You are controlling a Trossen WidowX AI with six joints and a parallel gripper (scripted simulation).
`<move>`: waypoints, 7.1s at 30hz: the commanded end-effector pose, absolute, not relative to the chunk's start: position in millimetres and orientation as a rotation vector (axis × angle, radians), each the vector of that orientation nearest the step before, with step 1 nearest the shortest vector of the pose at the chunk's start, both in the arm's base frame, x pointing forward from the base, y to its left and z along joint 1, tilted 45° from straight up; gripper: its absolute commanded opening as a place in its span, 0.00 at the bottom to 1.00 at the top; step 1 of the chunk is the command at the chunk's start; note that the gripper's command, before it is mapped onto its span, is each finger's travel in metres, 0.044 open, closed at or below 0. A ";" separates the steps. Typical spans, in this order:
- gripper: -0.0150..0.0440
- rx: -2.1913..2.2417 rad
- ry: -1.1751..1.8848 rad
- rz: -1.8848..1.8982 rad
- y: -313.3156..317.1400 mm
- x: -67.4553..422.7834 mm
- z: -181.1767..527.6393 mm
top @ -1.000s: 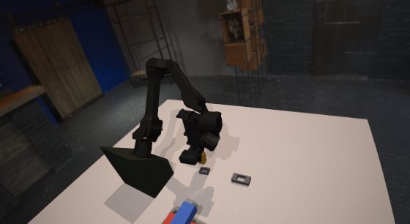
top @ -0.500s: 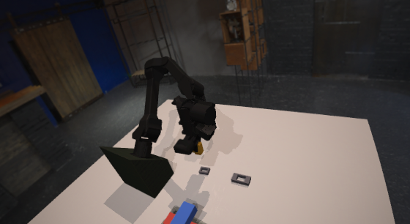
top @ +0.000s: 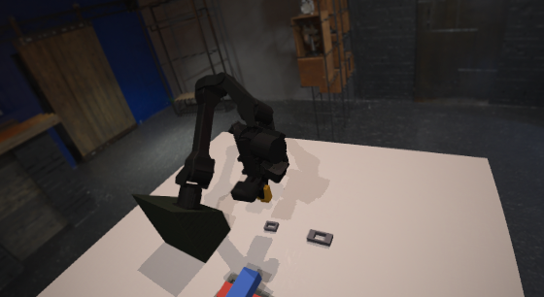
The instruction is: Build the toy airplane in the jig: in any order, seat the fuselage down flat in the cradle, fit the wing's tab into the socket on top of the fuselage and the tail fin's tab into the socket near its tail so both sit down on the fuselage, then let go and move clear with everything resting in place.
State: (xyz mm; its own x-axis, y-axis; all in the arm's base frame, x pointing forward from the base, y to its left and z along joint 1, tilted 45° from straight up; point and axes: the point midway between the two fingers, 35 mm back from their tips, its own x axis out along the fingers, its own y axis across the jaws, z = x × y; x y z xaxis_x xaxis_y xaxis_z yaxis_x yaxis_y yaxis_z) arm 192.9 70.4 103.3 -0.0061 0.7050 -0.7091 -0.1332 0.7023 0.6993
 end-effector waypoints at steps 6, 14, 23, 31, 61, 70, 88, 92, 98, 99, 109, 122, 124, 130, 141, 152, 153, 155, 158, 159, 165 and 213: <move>0.25 0.507 1.433 0.701 61.0 212.7 96.8; 0.25 0.510 1.435 0.695 51.9 229.3 88.3; 0.25 0.514 1.436 0.688 40.9 247.2 76.5; 0.25 0.519 1.440 0.681 30.4 262.2 64.0; 0.25 0.539 1.452 0.658 -11.7 306.8 2.3; 0.25 0.543 1.456 0.652 -24.6 315.6 -20.5; 0.25 0.561 1.461 0.642 -48.5 327.4 -69.8; 0.25 0.565 1.462 0.640 -53.5 328.7 -81.5; 0.25 0.571 1.463 0.638 -60.4 329.8 -98.9; 0.25 0.571 1.464 0.637 -61.0 329.9 -100.4; 0.36 0.571 1.464 0.637 -61.1 329.8 -100.8; 0.36 0.571 1.464 0.637 -61.2 329.9 -100.8; 0.36 0.571 1.464 0.637 -61.2 329.9 -100.8; 0.36 0.571 1.464 0.637 -61.3 330.0 -102.4; 0.36 0.571 1.463 0.637 -49.0 330.6 -115.1; 0.36 0.572 1.463 0.638 -36.4 330.1 -127.6; 0.36 0.572 1.463 0.639 -35.3 330.1 -128.7; 0.36 0.573 1.463 0.639 -33.8 329.9 -130.1; 0.36 0.573 1.463 0.639 -33.6 329.9 -130.3; 0.36 0.573 1.463 0.639 -33.6 330.0 -130.2; 0.36 0.573 1.463 0.639 -33.6 330.1 -130.2; 0.69 0.570 1.464 0.635 -102.2 331.8 -66.7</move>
State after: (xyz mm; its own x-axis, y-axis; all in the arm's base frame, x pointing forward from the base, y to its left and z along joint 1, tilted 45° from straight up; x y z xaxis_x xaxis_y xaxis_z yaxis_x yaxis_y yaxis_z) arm 332.6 -102.2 -65.2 0.0107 0.6991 -0.7150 -0.0440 0.7147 0.6981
